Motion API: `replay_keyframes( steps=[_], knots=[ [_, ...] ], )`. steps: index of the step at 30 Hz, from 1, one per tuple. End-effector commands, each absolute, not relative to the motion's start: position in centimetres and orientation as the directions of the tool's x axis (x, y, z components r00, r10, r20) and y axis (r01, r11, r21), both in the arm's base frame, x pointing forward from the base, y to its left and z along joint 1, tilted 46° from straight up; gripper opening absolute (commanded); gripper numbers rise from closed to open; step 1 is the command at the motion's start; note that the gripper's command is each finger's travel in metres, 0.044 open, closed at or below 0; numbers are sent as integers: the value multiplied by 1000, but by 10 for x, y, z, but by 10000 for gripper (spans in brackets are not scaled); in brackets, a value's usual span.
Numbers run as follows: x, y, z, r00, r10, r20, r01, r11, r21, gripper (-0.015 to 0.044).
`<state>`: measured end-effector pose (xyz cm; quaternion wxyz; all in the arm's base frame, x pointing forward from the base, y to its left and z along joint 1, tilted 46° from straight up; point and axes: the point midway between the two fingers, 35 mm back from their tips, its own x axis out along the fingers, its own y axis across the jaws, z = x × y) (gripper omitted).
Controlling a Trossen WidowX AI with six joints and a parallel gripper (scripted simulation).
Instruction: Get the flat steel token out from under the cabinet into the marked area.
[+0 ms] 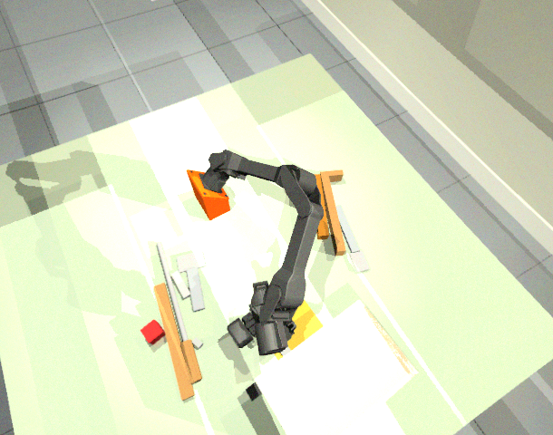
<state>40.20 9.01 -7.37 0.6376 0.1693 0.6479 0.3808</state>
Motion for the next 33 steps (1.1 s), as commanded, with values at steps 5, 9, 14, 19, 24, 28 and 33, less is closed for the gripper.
replay_keyframes(
  steps=[5, 9, 14, 19, 24, 28, 33],
  knots=[
    [399, 93, -72, -133, 705, -697, -273, 650, 709, 0],
    [396, 92, -72, -133, 705, -697, -273, 650, 709, 0],
    [392, 91, -73, -133, 705, -697, -273, 650, 709, 0],
    [387, 89, -74, -133, 705, -697, -273, 650, 709, 0],
    [383, 88, -74, -133, 705, -697, -273, 650, 709, 0],
    [380, 87, -75, -133, 704, -697, -272, 650, 709, 0],
    [375, 86, -75, -134, 704, -697, -272, 650, 709, 0]
  ],
)
